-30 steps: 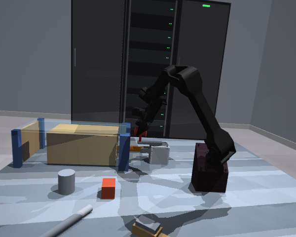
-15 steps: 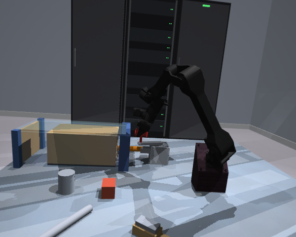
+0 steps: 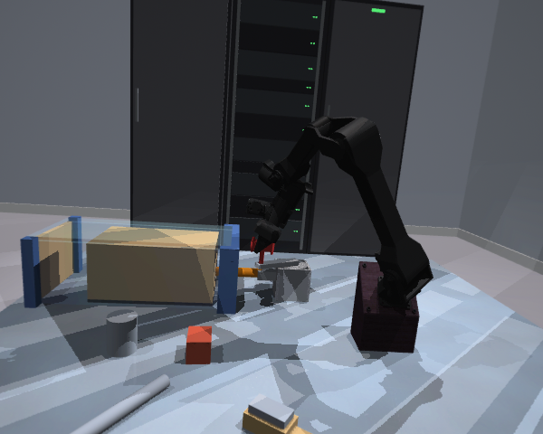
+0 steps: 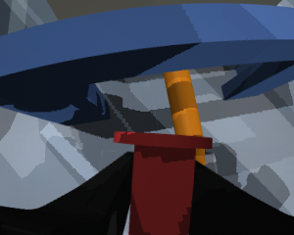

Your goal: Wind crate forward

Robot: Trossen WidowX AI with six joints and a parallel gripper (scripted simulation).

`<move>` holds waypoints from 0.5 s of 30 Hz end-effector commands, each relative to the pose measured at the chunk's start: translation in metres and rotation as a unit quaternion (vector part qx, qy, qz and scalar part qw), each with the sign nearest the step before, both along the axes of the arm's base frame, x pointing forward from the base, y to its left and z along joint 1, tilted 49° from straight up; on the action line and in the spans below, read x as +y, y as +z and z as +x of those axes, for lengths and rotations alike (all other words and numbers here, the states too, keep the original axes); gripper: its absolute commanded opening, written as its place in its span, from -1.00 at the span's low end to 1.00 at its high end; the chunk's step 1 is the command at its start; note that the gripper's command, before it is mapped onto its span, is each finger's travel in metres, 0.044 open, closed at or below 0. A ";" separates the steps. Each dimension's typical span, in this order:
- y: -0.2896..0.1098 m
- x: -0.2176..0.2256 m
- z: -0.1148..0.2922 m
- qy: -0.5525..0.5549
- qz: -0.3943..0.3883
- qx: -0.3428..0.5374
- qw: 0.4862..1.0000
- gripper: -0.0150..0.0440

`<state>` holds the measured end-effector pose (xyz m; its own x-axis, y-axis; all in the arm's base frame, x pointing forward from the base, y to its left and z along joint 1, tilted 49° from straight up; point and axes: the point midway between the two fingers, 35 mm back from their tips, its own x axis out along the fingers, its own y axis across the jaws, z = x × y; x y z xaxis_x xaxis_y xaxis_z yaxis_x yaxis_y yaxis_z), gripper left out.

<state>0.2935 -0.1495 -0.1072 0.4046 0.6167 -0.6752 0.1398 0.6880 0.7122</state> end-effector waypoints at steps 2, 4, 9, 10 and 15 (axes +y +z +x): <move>0.006 0.009 -0.008 -0.002 0.011 0.008 1.000 -0.49; 0.007 0.010 -0.009 -0.002 0.011 0.008 1.000 -0.49; 0.010 0.013 -0.013 -0.002 0.011 0.008 1.000 -0.49; 0.011 0.013 -0.014 -0.002 0.012 0.008 1.000 -0.49; 0.013 0.016 -0.018 -0.002 0.012 0.009 1.000 -0.49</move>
<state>0.2837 -0.1408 -0.0978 0.4055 0.6178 -0.6737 0.1435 0.6849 0.7144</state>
